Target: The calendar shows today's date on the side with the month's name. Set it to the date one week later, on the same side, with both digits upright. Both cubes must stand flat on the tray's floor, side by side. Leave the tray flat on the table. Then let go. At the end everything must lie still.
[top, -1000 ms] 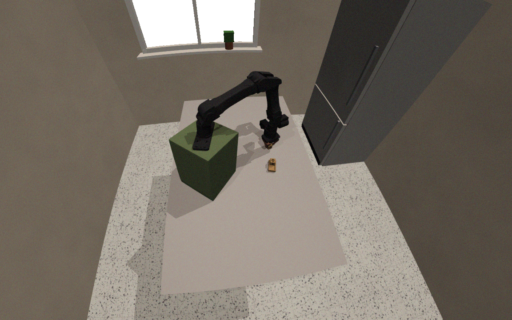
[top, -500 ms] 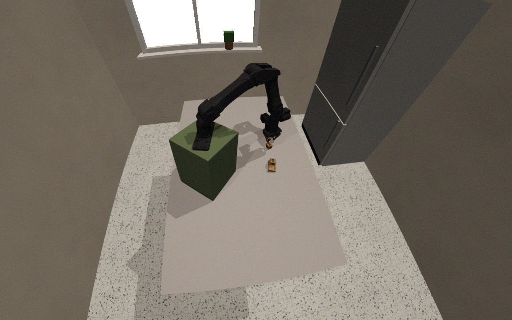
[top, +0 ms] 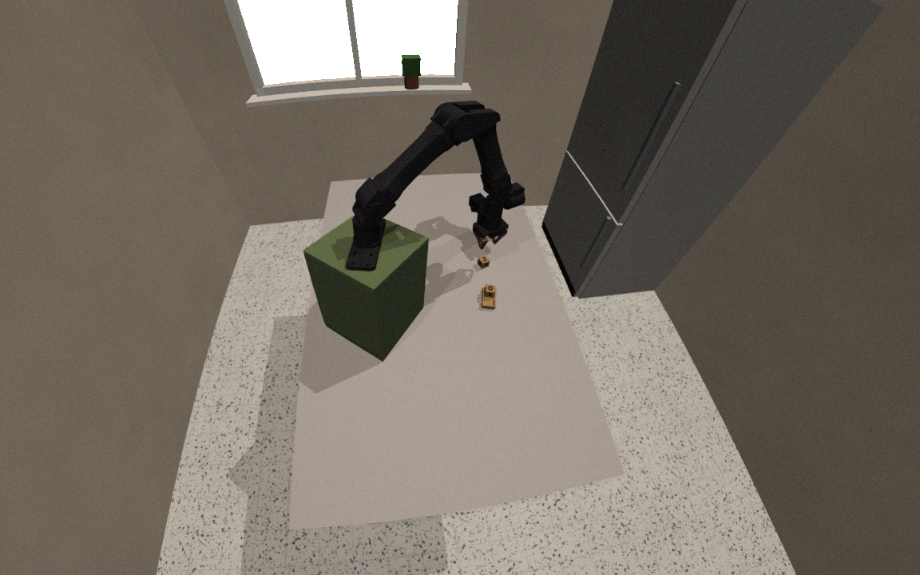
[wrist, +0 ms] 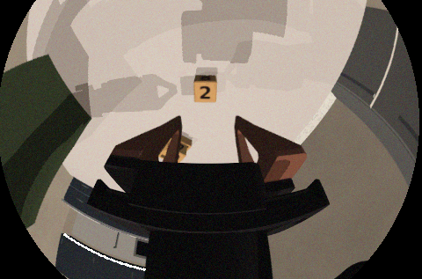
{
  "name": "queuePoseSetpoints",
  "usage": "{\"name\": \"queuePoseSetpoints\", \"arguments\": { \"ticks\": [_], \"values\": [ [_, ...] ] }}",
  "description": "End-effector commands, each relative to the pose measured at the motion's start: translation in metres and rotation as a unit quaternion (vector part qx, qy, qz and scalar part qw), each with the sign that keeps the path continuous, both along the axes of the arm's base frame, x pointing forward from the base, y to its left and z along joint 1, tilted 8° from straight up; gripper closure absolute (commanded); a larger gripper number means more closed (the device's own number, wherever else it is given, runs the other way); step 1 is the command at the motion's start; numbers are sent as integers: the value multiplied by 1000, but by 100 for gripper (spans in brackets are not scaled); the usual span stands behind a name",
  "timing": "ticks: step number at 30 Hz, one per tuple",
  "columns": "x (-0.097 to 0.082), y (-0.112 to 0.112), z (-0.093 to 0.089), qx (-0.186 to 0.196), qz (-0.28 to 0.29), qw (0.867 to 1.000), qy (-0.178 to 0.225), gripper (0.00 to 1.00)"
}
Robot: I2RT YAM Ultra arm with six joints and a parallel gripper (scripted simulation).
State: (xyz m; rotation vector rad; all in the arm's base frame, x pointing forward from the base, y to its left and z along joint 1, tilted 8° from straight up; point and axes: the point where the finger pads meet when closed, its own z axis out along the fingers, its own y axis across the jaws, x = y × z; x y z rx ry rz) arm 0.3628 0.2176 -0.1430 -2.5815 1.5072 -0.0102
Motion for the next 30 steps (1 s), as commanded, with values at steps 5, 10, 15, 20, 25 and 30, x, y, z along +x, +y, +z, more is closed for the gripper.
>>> {"name": "queuePoseSetpoints", "arguments": {
  "ticks": [5,10,15,20,25,30],
  "values": [
    [1,0,4,1,0,1000,0,0],
    [1,0,4,1,0,1000,0,0],
    [1,0,4,1,0,1000,0,0],
    [1,0,4,1,0,1000,0,0],
    [1,0,4,2,-11,1000,1,0],
    [1,0,4,5,-43,999,5,0]
  ]
}}
